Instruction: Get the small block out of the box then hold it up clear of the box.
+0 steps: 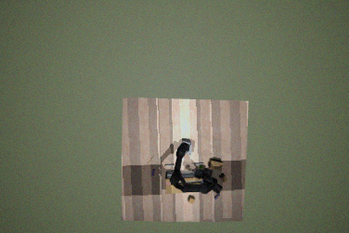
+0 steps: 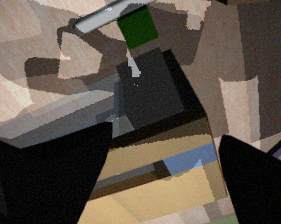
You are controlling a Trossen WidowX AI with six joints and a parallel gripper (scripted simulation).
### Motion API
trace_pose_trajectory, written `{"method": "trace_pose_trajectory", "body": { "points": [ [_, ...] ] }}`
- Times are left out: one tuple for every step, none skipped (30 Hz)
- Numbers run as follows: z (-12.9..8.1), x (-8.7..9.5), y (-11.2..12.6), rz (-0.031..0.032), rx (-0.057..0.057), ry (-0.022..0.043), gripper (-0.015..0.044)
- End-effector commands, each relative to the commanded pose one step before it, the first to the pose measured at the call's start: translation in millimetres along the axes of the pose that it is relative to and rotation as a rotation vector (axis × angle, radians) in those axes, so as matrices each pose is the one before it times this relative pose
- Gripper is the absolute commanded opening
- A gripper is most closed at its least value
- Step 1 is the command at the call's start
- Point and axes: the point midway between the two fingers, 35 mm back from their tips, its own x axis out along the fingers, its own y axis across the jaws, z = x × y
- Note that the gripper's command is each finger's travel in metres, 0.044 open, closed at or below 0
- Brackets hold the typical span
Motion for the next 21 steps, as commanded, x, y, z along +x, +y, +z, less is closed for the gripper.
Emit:
{"method": "trace_pose_trajectory", "body": {
  "points": [
    [7.45,1.85,-1.8,0.03152,-0.4908,0.06765,0.0285],
    [0.0,0.0,0.0,0.0,0.0,0.0,0.0285],
    [0.0,0.0,0.0,0.0,0.0,0.0,0.0285],
    [0.0,0.0,0.0,0.0,0.0,0.0,0.0285],
    [0.0,0.0,0.0,0.0,0.0,0.0,0.0285],
    [0.0,0.0,0.0,0.0,0.0,0.0,0.0285],
    [0.0,0.0,0.0,0.0,0.0,0.0,0.0285],
    [0.0,0.0,0.0,0.0,0.0,0.0,0.0285],
    [0.0,0.0,0.0,0.0,0.0,0.0,0.0285],
    [0.0,0.0,0.0,0.0,0.0,0.0,0.0285],
    [0.0,0.0,0.0,0.0,0.0,0.0,0.0285],
    [0.0,0.0,0.0,0.0,0.0,0.0,0.0285],
    [0.88,2.53,-0.38,-0.00017,0.0,0.00001,0.0285],
    [2.74,7.53,-1.0,-0.00043,-0.0001,0.00003,0.0285],
    [4.87,12.29,-1.2,-0.00044,-0.0001,0.00009,0.0285],
    [6.84,15.35,-0.72,-0.00008,0.0,0.00016,0.0285],
    [7.51,14.83,0.2,0.00048,0.0,0.00019,0.0285],
    [7.98,13.91,1.07,0.00103,0.0,0.00019,0.0285],
    [6.51,10.21,1.4,0.00117,0.0,0.00013,0.0285],
    [4.04,5.88,1.07,0.00086,0.0,0.00007,0.0285],
    [1.37,1.92,0.39,0.00031,0.0,0.00002,0.0285]
  ]
}}
